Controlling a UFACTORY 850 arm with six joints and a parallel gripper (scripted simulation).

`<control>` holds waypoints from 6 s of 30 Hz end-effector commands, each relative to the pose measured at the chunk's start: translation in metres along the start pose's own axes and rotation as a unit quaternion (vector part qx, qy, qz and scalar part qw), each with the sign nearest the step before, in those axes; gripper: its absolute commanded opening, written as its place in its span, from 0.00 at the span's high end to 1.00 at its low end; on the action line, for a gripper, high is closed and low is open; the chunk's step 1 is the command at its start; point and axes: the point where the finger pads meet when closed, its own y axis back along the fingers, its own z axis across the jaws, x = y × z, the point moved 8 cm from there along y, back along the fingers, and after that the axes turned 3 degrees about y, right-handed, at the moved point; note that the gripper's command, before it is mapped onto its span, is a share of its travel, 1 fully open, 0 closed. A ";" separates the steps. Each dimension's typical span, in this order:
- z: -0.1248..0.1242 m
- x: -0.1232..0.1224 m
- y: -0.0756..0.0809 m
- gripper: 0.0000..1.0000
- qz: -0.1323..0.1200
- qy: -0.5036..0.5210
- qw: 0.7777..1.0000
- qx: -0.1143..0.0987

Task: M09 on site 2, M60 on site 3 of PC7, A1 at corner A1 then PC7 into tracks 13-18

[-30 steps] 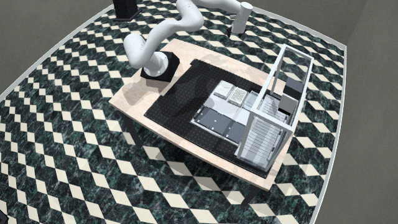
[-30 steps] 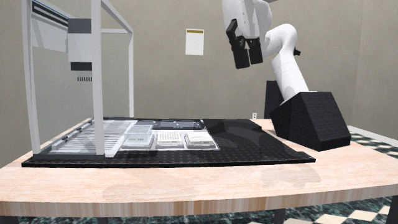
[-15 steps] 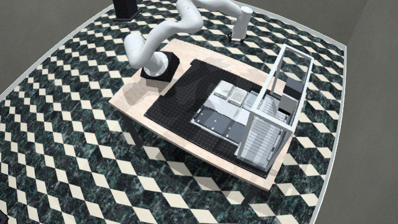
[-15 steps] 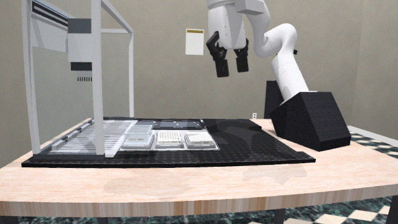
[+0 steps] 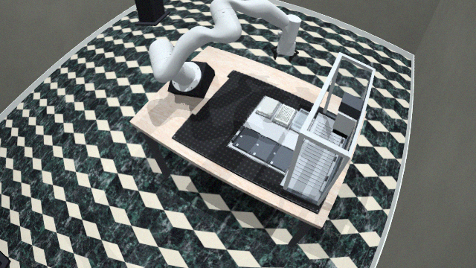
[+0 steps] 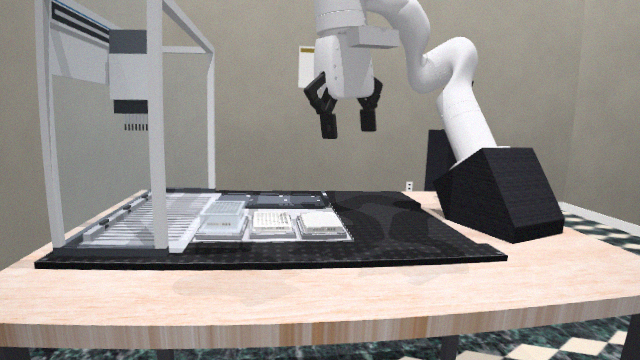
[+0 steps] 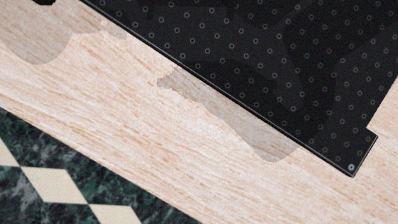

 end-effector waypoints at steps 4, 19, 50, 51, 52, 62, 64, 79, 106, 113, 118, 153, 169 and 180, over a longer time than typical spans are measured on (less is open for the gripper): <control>-0.004 -0.026 -0.012 0.00 -0.010 -0.039 0.999 -0.012; -0.021 -0.081 -0.041 0.00 -0.021 -0.111 0.993 -0.033; -0.089 -0.171 -0.100 0.00 -0.003 -0.260 0.963 -0.068; -0.093 -0.174 -0.102 0.00 -0.003 -0.260 0.963 -0.068; -0.096 -0.177 -0.105 0.00 -0.003 -0.260 0.963 -0.068; -0.097 -0.177 -0.105 0.00 -0.003 -0.260 0.963 -0.068; -0.097 -0.177 -0.105 0.00 -0.003 -0.260 0.963 -0.068; -0.094 -0.178 -0.123 0.00 -0.003 -0.260 0.963 -0.068; -0.089 -0.180 -0.165 0.00 -0.003 -0.260 0.963 -0.068; -0.088 -0.180 -0.173 0.00 -0.003 -0.260 0.963 -0.068; -0.087 -0.180 -0.181 0.00 -0.003 -0.260 0.963 -0.068; -0.084 -0.181 -0.203 0.00 -0.003 -0.260 0.963 -0.068; -0.083 -0.182 -0.213 0.00 -0.003 -0.260 0.963 -0.068; -0.082 -0.182 -0.216 0.00 -0.003 -0.260 0.963 -0.068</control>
